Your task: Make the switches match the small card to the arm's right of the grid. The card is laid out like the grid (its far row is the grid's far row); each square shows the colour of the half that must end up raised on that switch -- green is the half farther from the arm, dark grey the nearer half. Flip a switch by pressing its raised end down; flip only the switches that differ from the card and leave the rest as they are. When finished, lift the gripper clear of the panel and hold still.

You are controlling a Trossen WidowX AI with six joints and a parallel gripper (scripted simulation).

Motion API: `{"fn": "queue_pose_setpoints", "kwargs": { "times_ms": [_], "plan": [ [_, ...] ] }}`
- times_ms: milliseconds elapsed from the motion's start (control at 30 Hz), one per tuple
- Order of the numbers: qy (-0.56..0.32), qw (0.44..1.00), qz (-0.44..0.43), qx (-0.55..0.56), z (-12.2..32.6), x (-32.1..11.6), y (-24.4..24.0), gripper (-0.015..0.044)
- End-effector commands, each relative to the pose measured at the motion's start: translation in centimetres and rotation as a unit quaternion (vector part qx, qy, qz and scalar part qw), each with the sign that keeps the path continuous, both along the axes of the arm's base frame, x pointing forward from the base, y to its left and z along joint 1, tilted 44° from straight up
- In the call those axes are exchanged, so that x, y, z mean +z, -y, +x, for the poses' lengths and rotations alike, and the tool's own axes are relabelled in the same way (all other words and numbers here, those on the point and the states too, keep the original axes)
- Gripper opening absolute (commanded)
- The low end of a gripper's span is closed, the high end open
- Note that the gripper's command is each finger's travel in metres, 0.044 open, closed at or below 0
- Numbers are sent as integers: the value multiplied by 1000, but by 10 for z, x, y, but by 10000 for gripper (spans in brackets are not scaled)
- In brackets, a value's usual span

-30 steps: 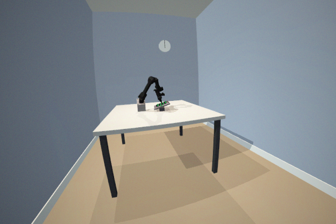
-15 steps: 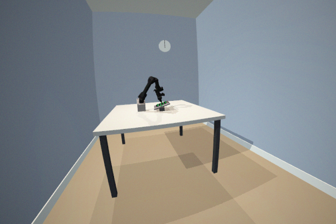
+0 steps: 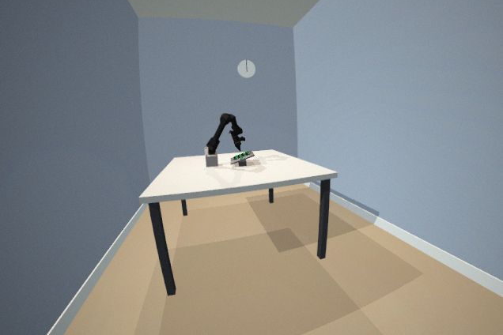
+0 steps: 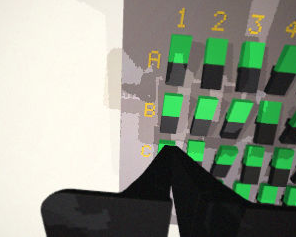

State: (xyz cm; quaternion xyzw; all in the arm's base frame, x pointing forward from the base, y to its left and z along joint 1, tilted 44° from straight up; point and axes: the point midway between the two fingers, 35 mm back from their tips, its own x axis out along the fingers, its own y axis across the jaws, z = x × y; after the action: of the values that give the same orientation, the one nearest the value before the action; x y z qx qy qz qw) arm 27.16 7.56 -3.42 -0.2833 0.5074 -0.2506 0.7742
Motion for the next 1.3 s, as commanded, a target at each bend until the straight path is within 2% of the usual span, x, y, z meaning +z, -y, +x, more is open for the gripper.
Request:
{"fn": "queue_pose_setpoints", "kwargs": {
  "times_ms": [0,500,667,1267],
  "plan": [
    [6,1000,9,-5,-8,25,-23,0],
    [6,1000,8,-5,7,49,-7,0],
    [-2,1000,9,-14,20,27,16,0],
    [-2,1000,8,-14,24,21,23,0]
  ]
}}
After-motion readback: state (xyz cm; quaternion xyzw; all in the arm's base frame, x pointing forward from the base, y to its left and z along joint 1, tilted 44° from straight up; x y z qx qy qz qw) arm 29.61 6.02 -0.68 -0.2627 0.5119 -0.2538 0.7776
